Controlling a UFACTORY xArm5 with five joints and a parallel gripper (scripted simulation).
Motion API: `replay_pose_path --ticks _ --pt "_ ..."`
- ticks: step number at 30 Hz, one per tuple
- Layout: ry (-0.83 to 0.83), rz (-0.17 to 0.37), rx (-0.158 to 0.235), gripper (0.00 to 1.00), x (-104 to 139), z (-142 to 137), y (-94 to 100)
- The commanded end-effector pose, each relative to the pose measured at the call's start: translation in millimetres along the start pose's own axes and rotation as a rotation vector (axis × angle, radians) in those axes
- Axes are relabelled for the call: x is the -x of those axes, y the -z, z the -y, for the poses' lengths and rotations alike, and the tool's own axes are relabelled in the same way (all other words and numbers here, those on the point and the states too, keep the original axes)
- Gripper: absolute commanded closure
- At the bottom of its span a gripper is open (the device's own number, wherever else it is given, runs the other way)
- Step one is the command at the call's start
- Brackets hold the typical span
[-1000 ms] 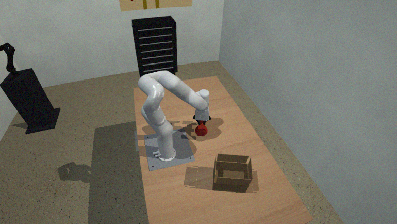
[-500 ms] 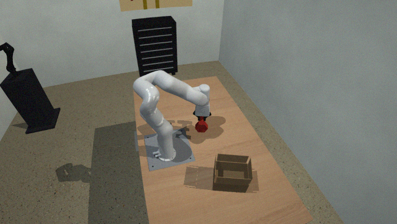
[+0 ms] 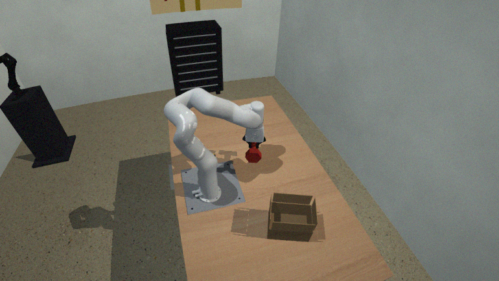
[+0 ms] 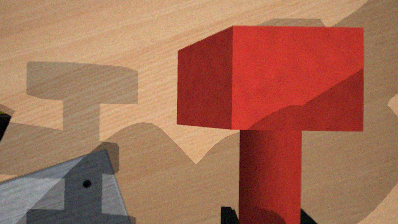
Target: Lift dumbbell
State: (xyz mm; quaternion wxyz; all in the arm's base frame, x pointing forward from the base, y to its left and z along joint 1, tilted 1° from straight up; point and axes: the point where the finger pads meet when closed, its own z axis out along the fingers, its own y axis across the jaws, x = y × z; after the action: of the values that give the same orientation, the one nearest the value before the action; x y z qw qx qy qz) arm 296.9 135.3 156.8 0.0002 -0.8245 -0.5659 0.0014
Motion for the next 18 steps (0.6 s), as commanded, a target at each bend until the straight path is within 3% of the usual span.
replay_pose_path --ticks 1,18 --pt "0.000 -0.003 0.003 1.00 -0.7 -0.6 5.7" --pt "0.000 -0.003 0.003 1.00 -0.6 -0.4 7.7"
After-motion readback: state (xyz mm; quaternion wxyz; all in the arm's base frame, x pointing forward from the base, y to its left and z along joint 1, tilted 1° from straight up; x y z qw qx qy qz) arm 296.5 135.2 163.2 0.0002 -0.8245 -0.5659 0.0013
